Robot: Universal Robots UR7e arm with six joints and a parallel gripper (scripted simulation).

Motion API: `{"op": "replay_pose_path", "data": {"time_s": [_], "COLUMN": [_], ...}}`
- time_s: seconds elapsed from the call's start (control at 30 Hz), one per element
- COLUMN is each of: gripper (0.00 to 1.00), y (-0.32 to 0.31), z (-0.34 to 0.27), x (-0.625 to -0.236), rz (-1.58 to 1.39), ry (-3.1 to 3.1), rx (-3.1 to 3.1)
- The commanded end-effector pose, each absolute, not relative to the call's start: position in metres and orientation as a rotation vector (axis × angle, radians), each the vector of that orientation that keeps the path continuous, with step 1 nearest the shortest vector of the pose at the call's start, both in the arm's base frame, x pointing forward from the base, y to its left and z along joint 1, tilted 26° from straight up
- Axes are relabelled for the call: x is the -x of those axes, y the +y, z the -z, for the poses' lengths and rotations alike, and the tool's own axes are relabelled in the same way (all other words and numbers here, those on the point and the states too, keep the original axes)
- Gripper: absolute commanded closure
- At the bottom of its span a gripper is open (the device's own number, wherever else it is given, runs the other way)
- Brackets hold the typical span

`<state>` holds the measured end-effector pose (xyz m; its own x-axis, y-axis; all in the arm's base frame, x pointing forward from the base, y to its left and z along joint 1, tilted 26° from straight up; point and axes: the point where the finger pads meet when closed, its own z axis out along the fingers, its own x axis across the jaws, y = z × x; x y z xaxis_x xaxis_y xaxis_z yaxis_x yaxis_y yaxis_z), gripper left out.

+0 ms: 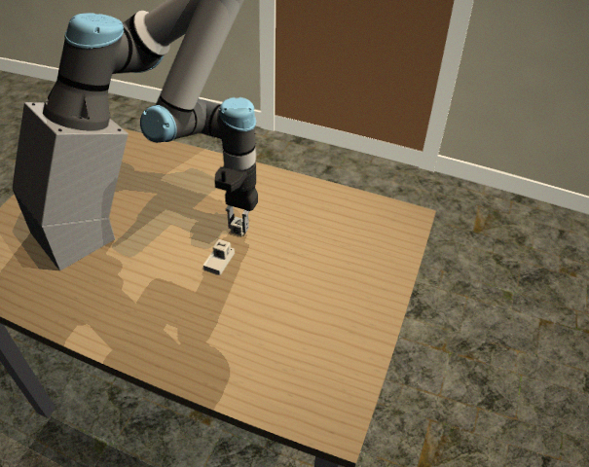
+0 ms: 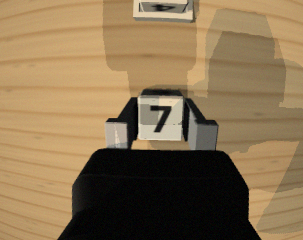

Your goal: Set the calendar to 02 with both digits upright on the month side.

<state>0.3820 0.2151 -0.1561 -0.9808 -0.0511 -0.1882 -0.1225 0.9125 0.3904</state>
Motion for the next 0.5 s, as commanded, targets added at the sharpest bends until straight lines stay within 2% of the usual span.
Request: {"op": "replay_pose_path", "data": {"time_s": [0.0, 0.47], "gripper": [0.4, 0.4], "y": [0.213, 0.199], "z": [0.15, 0.119], "x": [-0.382, -0.376], "rz": [-0.608, -0.608], "ry": [2.899, 2.899], "rx": [0.133, 0.133]}}
